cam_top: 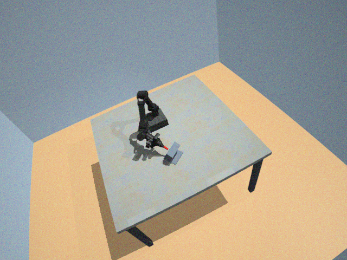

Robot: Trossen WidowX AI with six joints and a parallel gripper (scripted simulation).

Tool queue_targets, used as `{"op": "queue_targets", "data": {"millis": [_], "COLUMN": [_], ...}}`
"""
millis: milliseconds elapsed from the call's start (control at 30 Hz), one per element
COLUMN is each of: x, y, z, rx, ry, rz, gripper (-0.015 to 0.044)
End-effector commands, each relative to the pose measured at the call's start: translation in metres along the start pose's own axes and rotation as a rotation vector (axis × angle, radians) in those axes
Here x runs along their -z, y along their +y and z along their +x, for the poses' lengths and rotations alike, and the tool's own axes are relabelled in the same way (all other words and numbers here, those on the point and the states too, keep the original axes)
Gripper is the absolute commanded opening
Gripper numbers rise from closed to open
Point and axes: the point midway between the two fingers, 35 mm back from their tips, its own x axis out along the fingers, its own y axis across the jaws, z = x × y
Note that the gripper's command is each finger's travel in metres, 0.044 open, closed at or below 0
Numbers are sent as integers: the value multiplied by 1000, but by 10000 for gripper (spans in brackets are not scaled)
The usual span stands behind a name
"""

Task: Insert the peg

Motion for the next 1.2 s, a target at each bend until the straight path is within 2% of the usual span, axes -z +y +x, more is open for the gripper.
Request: {"op": "queue_targets", "data": {"millis": [0,1167], "x": [2,2], "y": [-2,-4], "z": [0,16], "rx": [0,-1], "ry": [3,3], "rz": [-1,-1], "gripper": [0,0]}}
